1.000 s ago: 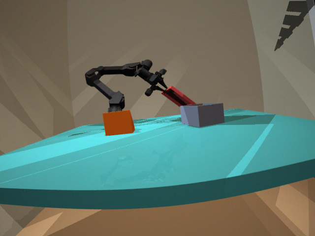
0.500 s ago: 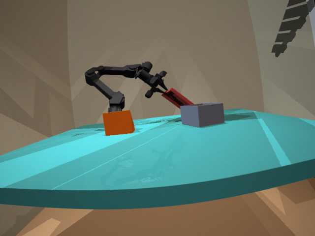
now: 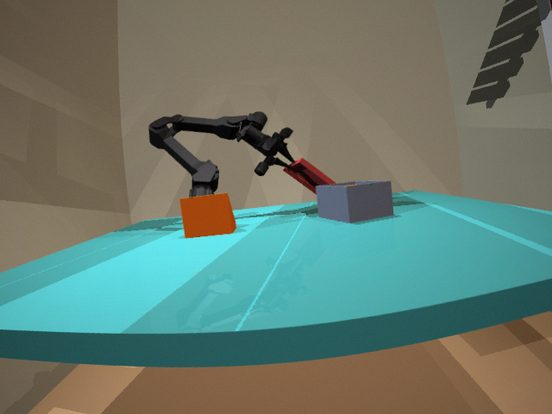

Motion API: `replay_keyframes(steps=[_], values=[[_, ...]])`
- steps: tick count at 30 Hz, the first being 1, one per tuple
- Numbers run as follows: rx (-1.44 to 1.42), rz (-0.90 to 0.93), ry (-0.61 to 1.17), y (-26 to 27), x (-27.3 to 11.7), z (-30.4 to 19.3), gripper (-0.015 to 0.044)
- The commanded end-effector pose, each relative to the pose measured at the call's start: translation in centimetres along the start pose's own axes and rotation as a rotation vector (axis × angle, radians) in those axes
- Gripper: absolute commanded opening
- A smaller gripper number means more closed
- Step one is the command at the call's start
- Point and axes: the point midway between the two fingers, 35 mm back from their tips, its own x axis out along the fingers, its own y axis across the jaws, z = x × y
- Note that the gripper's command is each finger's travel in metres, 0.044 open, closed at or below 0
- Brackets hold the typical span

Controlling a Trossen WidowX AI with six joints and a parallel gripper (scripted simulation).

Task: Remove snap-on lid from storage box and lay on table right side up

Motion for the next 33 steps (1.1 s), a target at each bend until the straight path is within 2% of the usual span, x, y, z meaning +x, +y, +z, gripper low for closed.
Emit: replay_keyframes(steps=[1,33], values=[[0.003,0.013,-0.005,0.0,0.2,0.0,0.0000],[0.004,0.014,-0.004,-1.9,1.8,0.0,0.0000]])
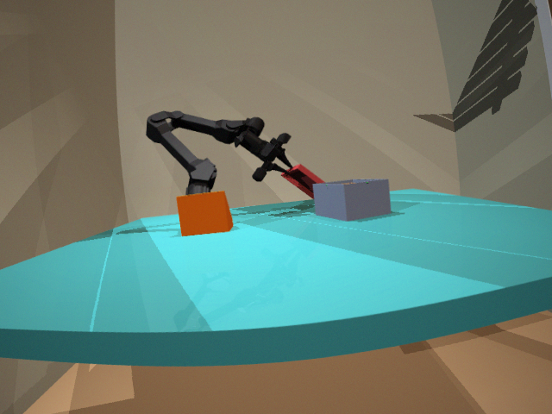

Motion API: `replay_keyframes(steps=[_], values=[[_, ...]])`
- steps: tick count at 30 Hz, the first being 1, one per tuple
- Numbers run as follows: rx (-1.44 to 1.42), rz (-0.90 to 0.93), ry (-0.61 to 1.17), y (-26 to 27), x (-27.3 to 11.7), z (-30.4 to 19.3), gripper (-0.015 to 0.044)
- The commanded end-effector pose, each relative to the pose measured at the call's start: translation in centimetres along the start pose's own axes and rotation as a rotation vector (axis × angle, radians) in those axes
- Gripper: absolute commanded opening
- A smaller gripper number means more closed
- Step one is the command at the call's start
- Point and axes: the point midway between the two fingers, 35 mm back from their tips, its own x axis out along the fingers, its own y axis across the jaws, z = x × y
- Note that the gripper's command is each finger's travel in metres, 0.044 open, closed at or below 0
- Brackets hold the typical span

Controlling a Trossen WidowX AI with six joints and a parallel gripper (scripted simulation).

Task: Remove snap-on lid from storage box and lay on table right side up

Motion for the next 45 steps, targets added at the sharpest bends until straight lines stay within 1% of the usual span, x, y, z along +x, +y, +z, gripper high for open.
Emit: replay_keyframes(steps=[1,45], values=[[0.004,0.012,-0.005,0.0,0.2,0.1,0.0000],[0.006,0.013,-0.004,-2.7,2.5,0.1,0.0000]])
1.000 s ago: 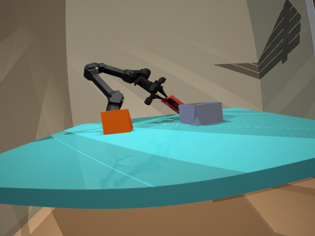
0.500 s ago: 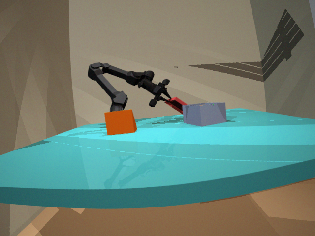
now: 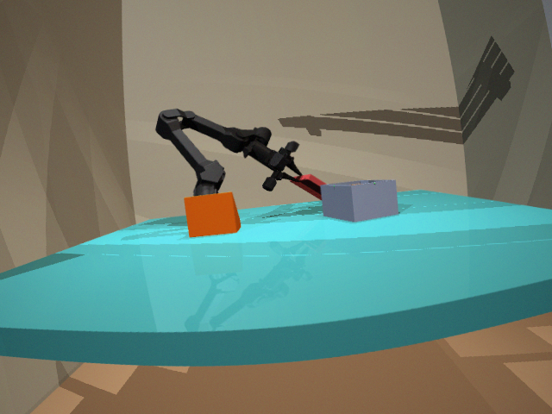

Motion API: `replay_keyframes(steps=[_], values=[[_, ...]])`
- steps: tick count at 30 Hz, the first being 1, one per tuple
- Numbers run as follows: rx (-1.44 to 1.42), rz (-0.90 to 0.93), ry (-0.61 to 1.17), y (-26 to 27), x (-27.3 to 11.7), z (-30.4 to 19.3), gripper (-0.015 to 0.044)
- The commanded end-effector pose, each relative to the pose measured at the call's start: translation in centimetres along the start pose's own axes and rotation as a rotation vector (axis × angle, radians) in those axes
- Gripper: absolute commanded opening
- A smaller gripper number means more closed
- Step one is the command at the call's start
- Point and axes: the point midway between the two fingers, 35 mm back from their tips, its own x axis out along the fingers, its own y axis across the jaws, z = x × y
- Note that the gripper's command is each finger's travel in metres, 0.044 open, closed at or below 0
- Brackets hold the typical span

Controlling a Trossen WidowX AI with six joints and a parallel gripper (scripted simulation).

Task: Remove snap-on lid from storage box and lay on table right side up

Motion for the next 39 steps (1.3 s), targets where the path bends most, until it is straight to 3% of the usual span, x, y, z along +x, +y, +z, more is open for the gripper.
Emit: replay_keyframes(steps=[1,39], values=[[-0.002,-0.028,0.001,-1.1,0.5,0.1,0.0000],[-0.001,-0.027,0.002,-3.4,2.4,0.1,0.0000]])
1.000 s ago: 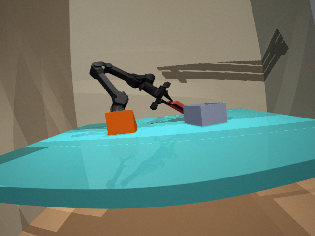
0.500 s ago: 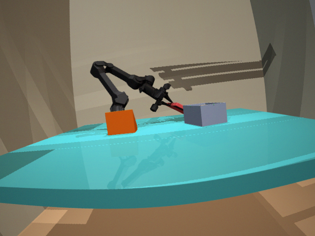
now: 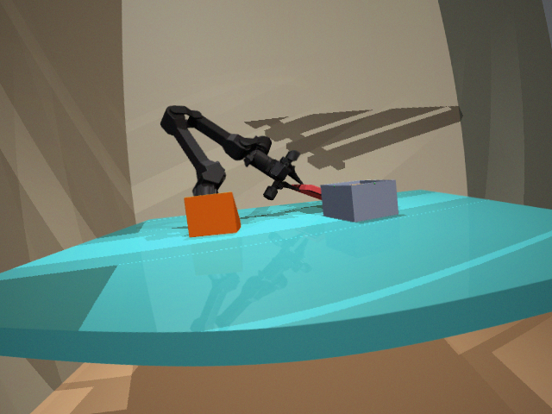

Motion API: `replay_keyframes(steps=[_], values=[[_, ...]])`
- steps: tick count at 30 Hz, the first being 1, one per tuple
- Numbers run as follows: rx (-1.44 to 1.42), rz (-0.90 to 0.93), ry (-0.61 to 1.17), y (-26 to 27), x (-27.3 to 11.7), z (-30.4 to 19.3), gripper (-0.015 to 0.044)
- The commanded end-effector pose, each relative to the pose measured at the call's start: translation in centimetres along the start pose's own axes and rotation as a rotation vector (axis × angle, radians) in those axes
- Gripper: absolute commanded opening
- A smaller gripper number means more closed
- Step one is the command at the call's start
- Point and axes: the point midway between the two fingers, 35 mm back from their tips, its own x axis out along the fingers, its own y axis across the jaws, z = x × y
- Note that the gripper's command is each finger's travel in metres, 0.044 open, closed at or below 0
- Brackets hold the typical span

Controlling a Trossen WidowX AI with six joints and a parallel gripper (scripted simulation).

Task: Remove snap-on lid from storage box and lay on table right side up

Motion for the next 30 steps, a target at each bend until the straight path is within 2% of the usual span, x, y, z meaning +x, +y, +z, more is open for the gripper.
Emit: replay_keyframes(steps=[1,19,29,30], values=[[0.002,-0.029,-0.011,-1.2,0.5,0.4,0.0000],[0.003,-0.029,-0.011,-2.3,1.4,0.4,0.0000],[0.002,-0.028,-0.011,-1.3,1.0,0.0,0.0263],[0.002,-0.028,-0.011,-1.3,1.0,0.0,0.0275]])
